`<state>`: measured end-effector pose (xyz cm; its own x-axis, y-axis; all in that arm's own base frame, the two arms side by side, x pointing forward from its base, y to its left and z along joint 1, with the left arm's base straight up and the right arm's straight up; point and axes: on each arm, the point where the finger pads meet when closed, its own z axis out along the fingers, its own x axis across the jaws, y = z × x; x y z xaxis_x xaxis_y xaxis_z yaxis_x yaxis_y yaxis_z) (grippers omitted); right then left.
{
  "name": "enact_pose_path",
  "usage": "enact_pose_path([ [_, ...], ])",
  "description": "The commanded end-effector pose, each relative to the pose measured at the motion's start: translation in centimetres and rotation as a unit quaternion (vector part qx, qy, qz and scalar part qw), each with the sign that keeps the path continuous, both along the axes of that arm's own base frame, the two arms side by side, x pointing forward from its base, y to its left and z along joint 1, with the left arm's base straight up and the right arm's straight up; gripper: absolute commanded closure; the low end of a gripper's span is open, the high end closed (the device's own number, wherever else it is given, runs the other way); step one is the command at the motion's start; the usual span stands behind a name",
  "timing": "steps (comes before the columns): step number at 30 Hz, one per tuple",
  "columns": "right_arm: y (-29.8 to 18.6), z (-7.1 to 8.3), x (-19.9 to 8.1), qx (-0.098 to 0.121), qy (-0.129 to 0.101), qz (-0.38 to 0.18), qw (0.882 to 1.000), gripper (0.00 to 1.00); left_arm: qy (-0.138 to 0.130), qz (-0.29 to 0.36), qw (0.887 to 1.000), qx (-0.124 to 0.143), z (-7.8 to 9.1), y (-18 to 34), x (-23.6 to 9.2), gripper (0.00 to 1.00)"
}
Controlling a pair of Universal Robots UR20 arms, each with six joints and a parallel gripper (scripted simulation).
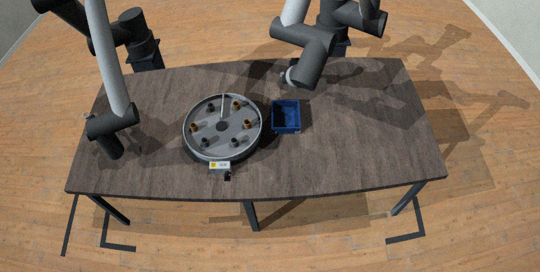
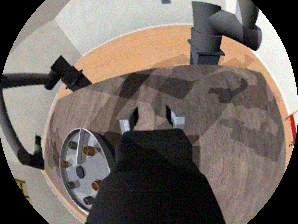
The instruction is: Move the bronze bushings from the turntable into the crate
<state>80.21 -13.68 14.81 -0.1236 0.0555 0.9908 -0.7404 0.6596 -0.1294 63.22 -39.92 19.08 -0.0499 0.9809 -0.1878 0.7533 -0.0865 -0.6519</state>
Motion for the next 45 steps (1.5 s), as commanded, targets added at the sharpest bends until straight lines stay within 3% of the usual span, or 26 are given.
enact_pose_path([
  [1, 0.0, 0.1, 0.0, 0.0, 0.0, 0.0, 1.0, 0.0, 0.0, 0.0, 1.0, 0.0, 0.1, 0.0, 0.0, 0.0],
  [34, 0.0, 0.1, 0.0, 0.0, 0.0, 0.0, 1.0, 0.0, -0.007, 0.014, 1.0, 0.0, -0.1, 2.5, 1.6, 0.0],
  [45, 0.0, 0.1, 0.0, 0.0, 0.0, 0.0, 1.0, 0.0, -0.031, 0.061, 0.998, 0.001, -0.8, 11.4, 6.1, 0.0],
])
